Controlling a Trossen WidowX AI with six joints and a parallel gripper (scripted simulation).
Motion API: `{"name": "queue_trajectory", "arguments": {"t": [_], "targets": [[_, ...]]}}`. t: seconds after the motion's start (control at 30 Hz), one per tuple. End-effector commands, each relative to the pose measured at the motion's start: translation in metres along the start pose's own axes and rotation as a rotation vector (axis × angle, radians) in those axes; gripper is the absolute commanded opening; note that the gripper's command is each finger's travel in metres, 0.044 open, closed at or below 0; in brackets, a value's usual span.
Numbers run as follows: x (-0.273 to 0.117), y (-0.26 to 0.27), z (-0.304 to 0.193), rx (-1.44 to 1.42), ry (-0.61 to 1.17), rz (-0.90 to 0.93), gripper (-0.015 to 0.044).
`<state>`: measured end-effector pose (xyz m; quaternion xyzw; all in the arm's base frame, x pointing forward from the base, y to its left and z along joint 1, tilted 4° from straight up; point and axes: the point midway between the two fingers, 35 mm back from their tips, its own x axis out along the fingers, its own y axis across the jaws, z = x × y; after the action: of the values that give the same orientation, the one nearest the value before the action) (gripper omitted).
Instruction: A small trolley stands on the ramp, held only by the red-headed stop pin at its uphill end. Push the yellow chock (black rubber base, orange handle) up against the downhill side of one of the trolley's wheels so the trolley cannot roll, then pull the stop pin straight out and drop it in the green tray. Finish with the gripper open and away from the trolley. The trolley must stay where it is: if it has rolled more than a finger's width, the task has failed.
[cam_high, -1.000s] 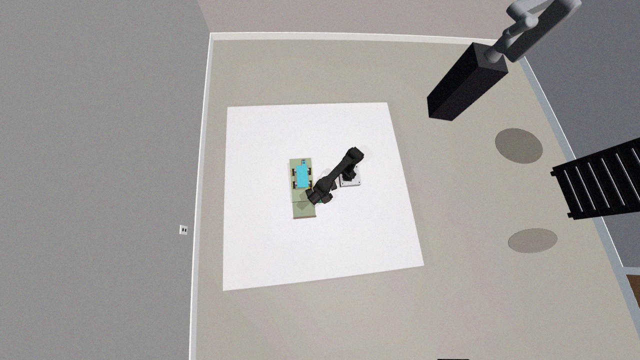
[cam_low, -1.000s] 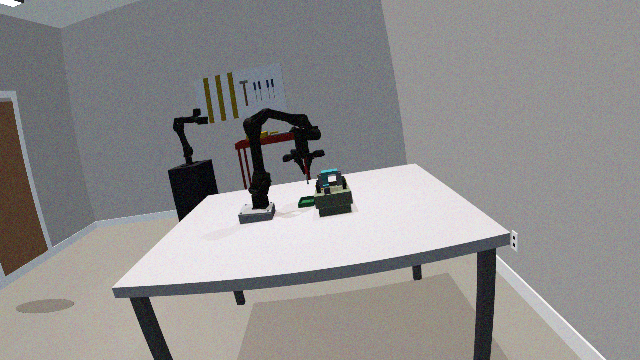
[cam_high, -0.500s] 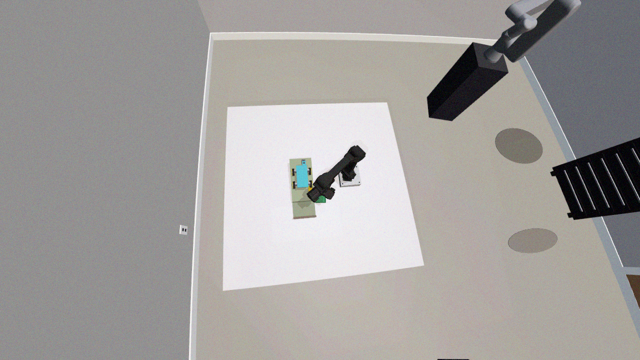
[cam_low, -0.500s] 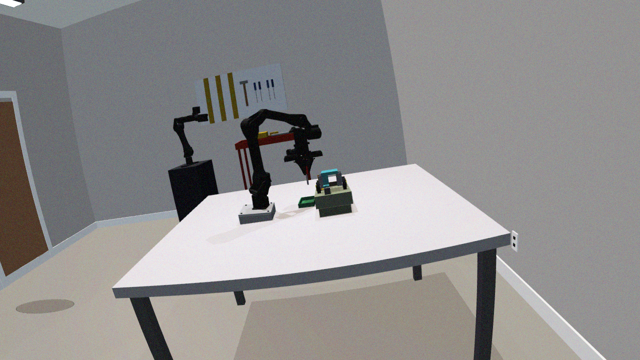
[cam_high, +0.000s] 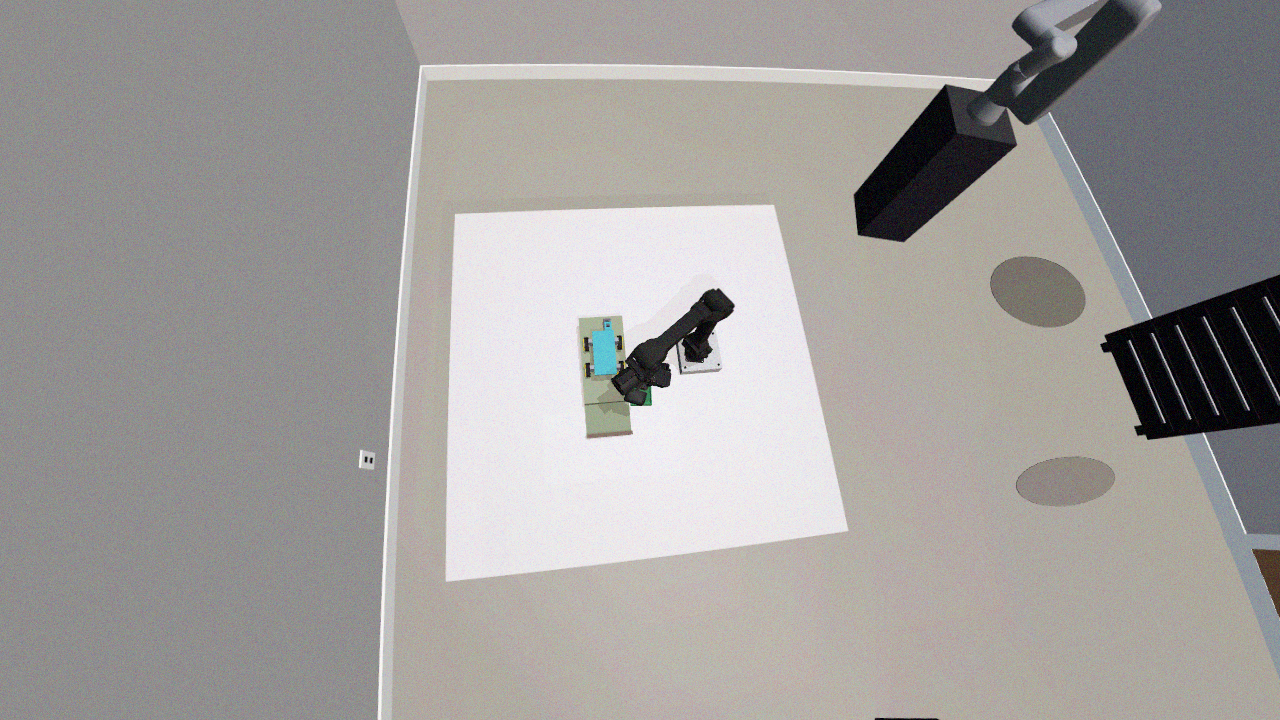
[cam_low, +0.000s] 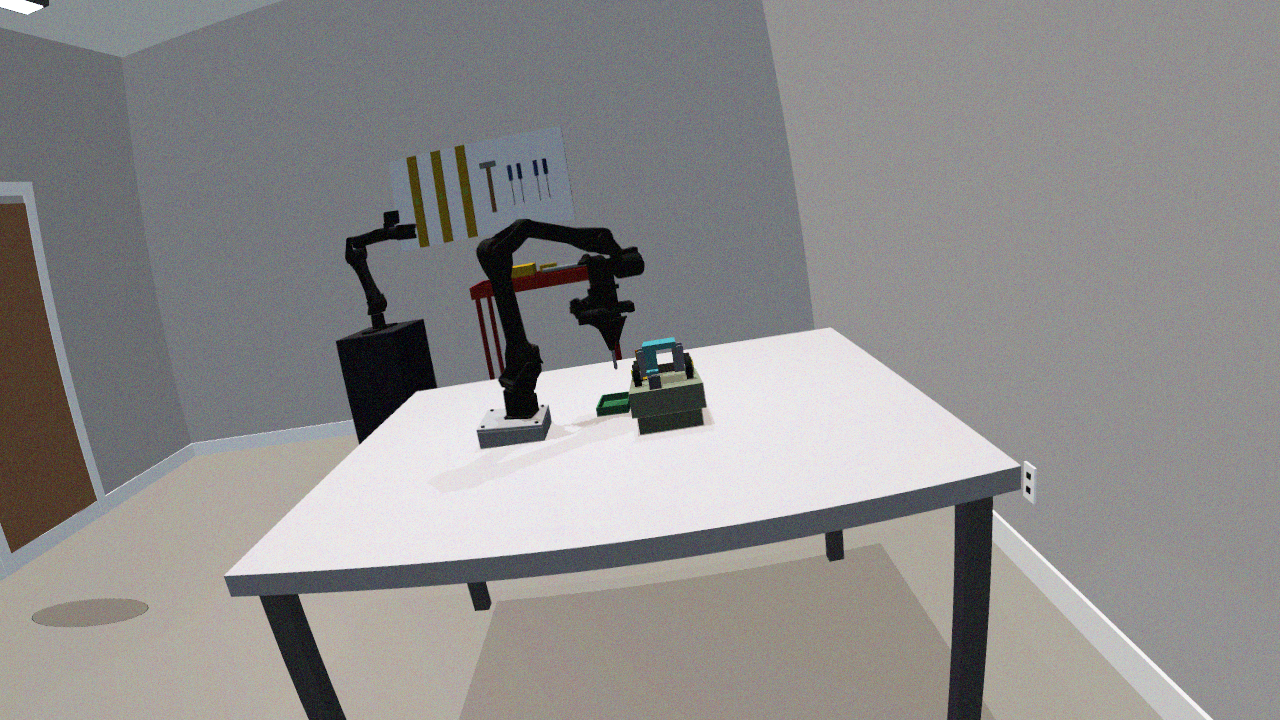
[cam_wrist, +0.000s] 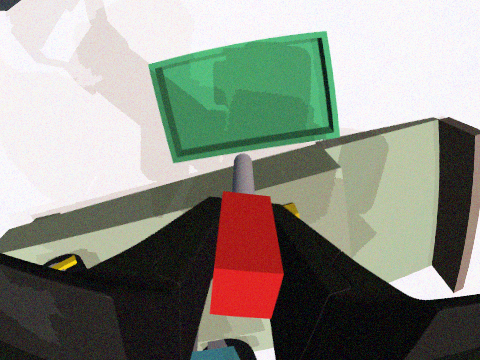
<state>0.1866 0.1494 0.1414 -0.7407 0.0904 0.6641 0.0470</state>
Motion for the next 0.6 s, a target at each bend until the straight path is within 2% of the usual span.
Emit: {"name": "queue_trajectory", "arguments": {"t": [0.0, 0.13, 0.37, 0.57], "targets": [[0.000, 0.001, 0.000, -0.130, -0.009, -0.026, 0.0000], [0.000, 0.002, 0.000, -0.229, -0.012, -0.045, 0.0000], [0.001, 0.002, 0.000, -0.236, -0.013, -0.046, 0.0000], [0.014, 0.006, 0.010, -0.286, -0.019, -0.054, 0.0000]]}}
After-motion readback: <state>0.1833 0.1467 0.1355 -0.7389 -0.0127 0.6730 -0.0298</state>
